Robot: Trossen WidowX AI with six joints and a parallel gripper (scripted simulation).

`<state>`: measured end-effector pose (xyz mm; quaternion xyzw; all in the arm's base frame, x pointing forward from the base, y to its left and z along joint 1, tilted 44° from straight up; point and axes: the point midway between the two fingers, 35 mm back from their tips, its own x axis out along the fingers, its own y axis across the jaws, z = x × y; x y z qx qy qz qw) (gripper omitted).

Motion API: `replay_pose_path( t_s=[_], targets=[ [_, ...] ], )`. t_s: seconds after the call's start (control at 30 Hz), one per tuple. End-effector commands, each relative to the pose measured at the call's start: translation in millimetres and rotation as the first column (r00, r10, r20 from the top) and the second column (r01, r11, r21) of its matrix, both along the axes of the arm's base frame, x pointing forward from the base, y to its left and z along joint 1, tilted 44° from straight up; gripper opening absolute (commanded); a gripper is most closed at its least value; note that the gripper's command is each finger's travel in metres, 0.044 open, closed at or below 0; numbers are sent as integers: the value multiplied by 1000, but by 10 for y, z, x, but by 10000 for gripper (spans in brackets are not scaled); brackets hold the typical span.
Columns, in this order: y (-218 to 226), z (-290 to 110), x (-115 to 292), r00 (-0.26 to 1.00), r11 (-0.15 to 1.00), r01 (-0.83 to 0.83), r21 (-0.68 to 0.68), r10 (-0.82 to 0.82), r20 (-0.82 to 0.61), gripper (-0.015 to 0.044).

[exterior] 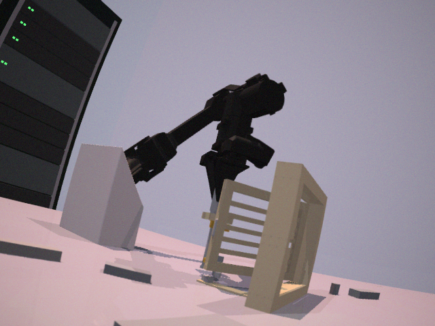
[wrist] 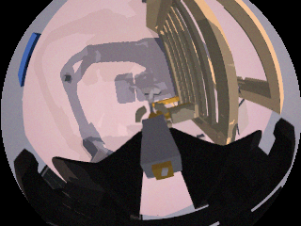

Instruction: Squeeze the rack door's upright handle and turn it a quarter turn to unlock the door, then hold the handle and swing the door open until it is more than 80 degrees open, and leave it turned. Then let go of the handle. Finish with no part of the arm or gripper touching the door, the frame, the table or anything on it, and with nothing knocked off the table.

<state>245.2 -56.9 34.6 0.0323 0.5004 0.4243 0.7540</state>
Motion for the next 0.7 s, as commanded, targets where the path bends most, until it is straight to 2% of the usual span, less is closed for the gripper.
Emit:
replay_pose_path(
  t_s=[0.0,0.67],
  targets=[
    [84,69,-52,996,998,67,14,-67,-55,11],
    [437,370,-184,930,960,280,23,-266,-256,11]
  ],
)
